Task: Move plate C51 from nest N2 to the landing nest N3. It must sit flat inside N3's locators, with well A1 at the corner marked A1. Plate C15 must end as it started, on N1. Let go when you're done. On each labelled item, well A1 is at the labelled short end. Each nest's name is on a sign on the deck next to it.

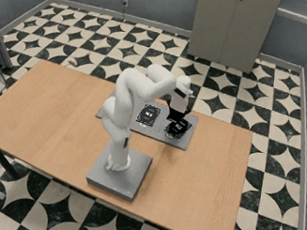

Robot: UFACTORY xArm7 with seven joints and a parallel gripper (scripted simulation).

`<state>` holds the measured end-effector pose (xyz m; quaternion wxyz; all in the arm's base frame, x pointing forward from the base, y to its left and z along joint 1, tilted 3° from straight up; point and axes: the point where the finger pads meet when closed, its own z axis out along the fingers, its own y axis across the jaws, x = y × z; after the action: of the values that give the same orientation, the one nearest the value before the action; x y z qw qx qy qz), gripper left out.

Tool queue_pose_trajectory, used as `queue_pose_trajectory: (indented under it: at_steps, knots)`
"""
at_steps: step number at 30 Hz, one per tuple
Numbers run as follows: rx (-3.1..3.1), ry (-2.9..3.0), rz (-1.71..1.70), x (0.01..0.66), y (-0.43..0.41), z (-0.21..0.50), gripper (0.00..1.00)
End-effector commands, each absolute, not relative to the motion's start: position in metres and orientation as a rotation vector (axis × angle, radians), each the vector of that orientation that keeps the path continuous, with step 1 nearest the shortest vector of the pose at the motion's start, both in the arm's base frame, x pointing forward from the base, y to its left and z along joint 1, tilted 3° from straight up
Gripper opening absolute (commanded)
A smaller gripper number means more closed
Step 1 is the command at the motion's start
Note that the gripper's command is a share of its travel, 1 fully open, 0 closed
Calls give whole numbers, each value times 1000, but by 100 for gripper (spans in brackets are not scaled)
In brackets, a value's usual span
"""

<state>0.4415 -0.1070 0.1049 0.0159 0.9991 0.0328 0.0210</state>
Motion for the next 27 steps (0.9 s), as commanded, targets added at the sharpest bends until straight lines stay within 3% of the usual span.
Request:
queue_pose_trajectory:
  at_steps: [1,27]
  knots:
    - [3100,237,77,440,-85,107,0]
    - [3101,237,77,427,25,103,0]
